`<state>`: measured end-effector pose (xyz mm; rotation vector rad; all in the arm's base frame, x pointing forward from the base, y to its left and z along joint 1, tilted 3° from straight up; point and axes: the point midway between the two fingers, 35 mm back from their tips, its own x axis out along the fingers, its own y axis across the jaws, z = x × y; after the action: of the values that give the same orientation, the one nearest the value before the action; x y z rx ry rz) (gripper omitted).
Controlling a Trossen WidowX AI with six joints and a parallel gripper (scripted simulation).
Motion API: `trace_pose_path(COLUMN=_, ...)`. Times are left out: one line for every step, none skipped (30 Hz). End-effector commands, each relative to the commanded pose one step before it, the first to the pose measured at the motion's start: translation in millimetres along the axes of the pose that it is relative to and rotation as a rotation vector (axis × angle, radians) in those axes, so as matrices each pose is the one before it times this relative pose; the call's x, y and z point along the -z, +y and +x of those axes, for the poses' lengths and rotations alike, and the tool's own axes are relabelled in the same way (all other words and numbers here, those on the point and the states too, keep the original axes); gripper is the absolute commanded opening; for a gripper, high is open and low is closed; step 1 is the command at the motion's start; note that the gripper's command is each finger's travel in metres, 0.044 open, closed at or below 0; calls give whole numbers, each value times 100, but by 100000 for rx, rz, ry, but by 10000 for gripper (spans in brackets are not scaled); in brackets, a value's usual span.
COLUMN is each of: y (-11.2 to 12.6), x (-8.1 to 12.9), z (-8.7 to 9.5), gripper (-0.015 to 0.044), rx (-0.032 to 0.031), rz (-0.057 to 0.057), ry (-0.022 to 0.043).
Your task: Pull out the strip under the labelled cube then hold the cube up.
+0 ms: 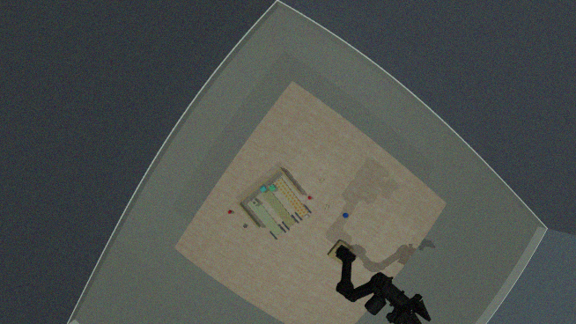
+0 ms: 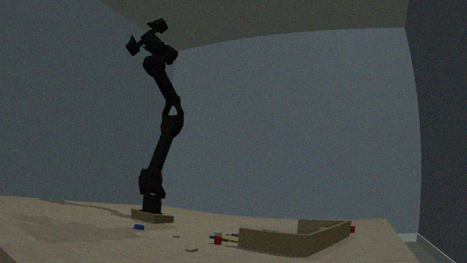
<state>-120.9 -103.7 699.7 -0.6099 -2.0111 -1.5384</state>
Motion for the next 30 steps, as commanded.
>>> trace_pose_path(y=-235, x=3382, z=-1663, gripper=400, rx=-1871, rz=-5233, ry=15678)
trace_pose_path(y=31, x=1130, z=-492, gripper=400, rx=-916, rz=-1299, ry=5031)
trace_pose_path(y=65, x=1147, z=-499, gripper=400, rx=-1043, rz=-1228, ry=5053)
trace_pose_path(y=99, x=1163, z=-505, gripper=400, rx=-1172, rz=-1159, ry=5071)
trace_pose_path(y=134, x=1178, z=-511, gripper=400, rx=-1300, rz=-1094, ry=5083)
trace_pose_path(y=169, x=1193, z=-515, gripper=400, rx=-1429, rz=-1032, ry=5090)
trace_pose_path(y=204, x=1207, z=-519, gripper=400, rx=-1557, rz=-973, ry=5093)
trace_pose_path(y=240, x=1220, z=-522, gripper=400, rx=-1685, rz=-918, ry=5092)
trace_pose_path(y=276, x=1233, z=-524, gripper=400, rx=-1812, rz=-866, ry=5086)
trace_pose_path(y=312, x=1245, z=-526, gripper=400, rx=-1938, rz=-819, ry=5077)
trace_pose_path(y=351, x=1305, z=-506, gripper=400, rx=-1933, rz=-794, ry=5203)
trace_pose_path(y=388, x=1315, z=-505, gripper=400, rx=-2062, rz=-759, ry=5188)
trace_pose_path(y=426, x=1324, z=-503, gripper=400, rx=-2189, rz=-729, ry=5169)
trace_pose_path(y=463, x=1333, z=-500, gripper=400, rx=-2314, rz=-702, ry=5147)
trace_pose_path(y=500, x=1341, z=-497, gripper=400, rx=-2436, rz=-680, ry=5121)
trace_pose_path(y=536, x=1348, z=-492, gripper=400, rx=-2556, rz=-662, ry=5093)
trace_pose_path(y=572, x=1355, z=-486, gripper=400, rx=-2674, rz=-648, ry=5062)
trace_pose_path(y=608, x=1361, z=-480, gripper=400, rx=-2788, rz=-638, ry=5029)
trace_pose_path(y=643, x=1366, z=-472, gripper=400, rx=-2899, rz=-632, ry=4994)
trace_pose_path(y=677, x=1371, z=-464, gripper=400, rx=-3007, rz=-631, ry=4957)
trace_pose_path(y=692, x=1310, z=-448, gripper=400, rx=-3043, rz=-937, ry=4764)
trace_pose_path(y=725, x=1310, z=-438, gripper=400, rx=-3149, rz=-940, ry=4709)
trace_pose_path(y=759, x=1311, z=-428, gripper=400, rx=-3255, rz=-949, ry=4660)
trace_pose_path(y=792, x=1311, z=-417, gripper=400, rx=-3358, rz=-960, ry=4609)
trace_pose_path(y=823, x=1311, z=-405, gripper=400, rx=-3457, rz=-974, ry=4556)
trace_pose_path(y=854, x=1310, z=-393, gripper=400, rx=-3551, rz=-992, ry=4503)
trace_pose_path(y=884, x=1308, z=-380, gripper=400, rx=-3641, rz=-1012, ry=4450)
trace_pose_path(y=913, x=1306, z=-366, gripper=400, rx=-3727, rz=-1035, ry=4396)
trace_pose_path(y=941, x=1303, z=-351, gripper=400, rx=-3809, rz=-1060, ry=4342)
trace_pose_path(y=968, x=1300, z=-336, gripper=400, rx=-3886, rz=-1088, ry=4288)
